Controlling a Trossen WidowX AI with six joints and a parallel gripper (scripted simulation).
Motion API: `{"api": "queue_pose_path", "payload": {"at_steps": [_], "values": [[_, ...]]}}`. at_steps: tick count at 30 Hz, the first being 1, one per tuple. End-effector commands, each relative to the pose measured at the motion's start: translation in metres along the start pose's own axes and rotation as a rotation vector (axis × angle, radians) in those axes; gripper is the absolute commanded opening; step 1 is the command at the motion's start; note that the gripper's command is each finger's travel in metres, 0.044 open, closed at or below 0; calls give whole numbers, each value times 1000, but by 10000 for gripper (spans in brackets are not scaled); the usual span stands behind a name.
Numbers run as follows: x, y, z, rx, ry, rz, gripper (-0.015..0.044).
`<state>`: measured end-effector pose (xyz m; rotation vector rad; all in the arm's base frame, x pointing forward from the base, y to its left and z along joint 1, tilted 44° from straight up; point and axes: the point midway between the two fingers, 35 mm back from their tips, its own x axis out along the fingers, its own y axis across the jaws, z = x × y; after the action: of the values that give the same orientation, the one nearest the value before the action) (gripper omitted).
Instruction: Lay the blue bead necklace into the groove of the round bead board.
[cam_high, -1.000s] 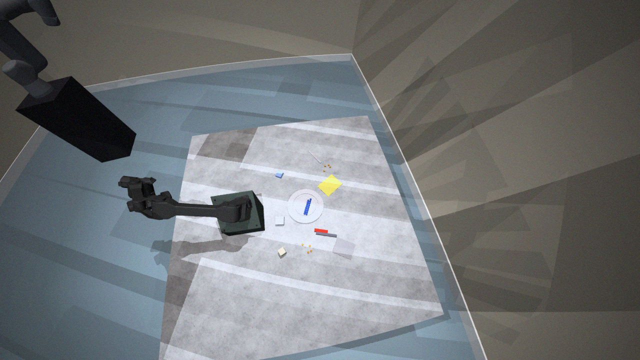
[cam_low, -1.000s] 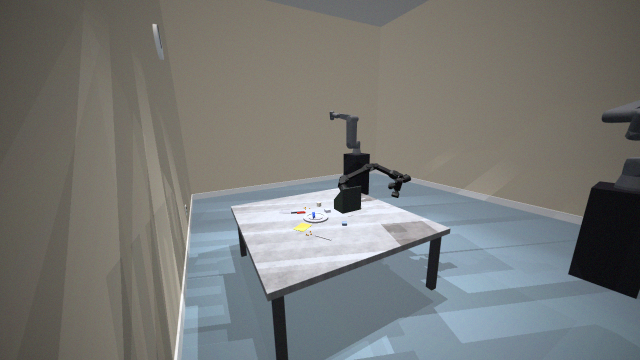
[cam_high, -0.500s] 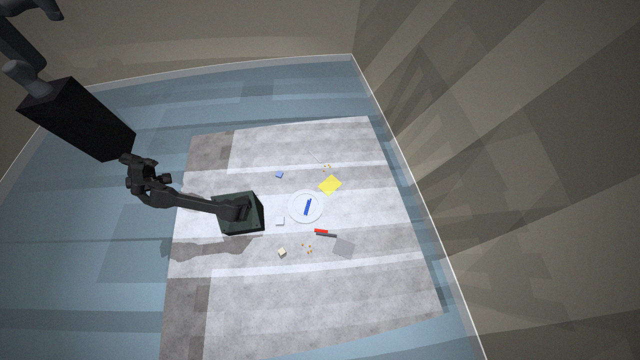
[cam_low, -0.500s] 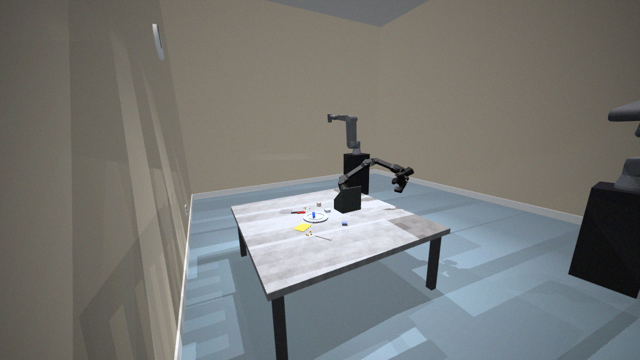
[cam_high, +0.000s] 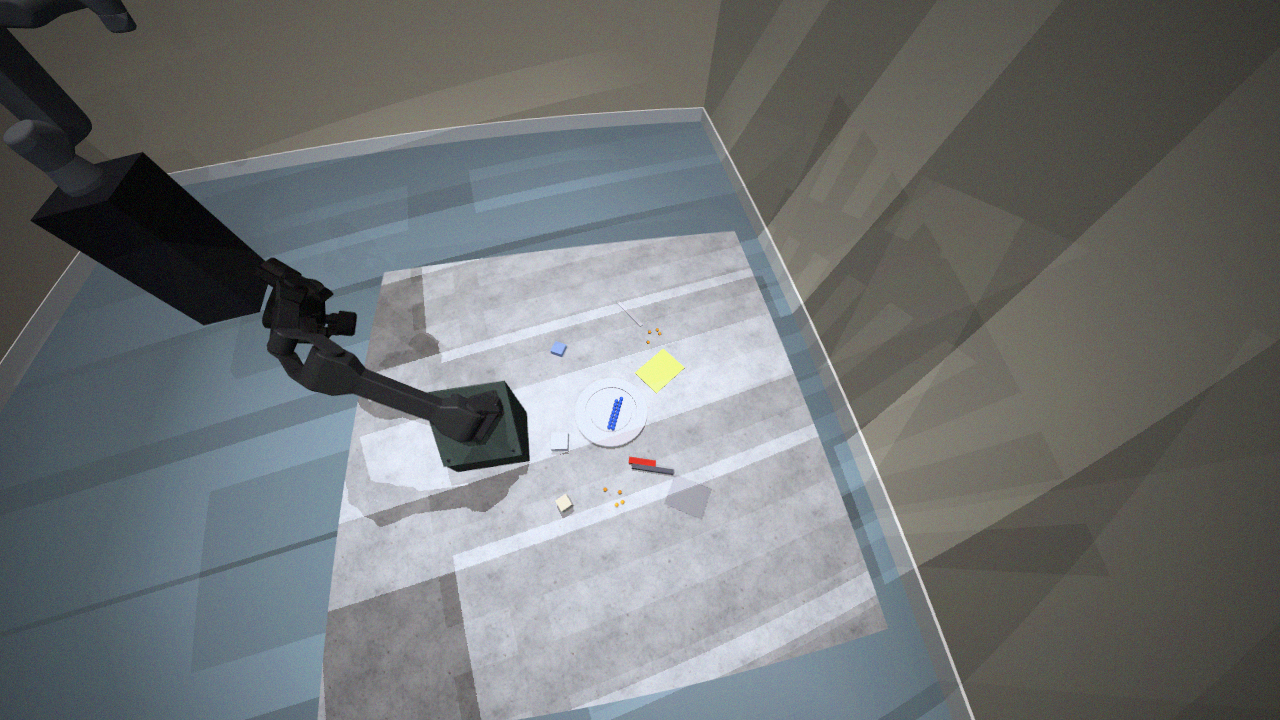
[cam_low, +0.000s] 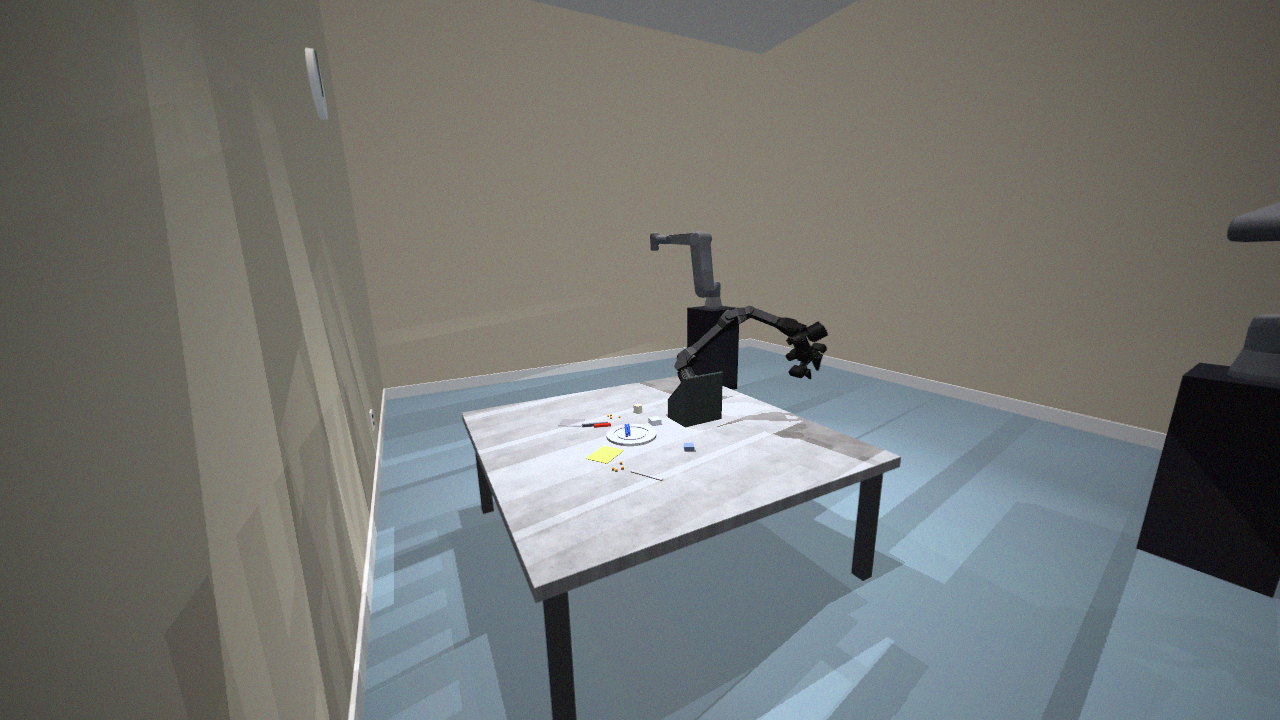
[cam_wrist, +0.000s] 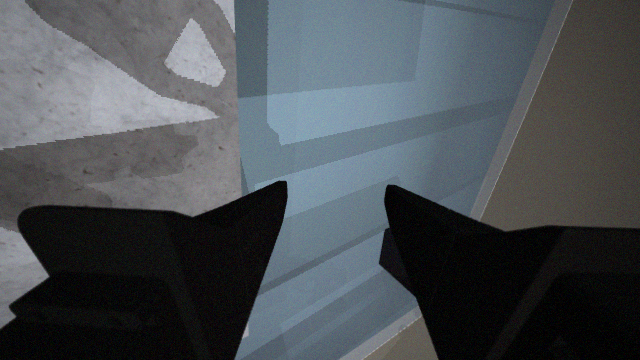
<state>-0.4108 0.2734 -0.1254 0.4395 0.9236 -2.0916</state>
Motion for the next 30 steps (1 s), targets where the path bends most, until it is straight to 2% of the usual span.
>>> {"api": "queue_pose_path", "payload": {"at_steps": [1,16,30], "values": [[-25,5,-17,59,64,-16,250],[-120,52,-77,331,287,-78,250],[-205,117,-112,606,477,-143,250]]}}
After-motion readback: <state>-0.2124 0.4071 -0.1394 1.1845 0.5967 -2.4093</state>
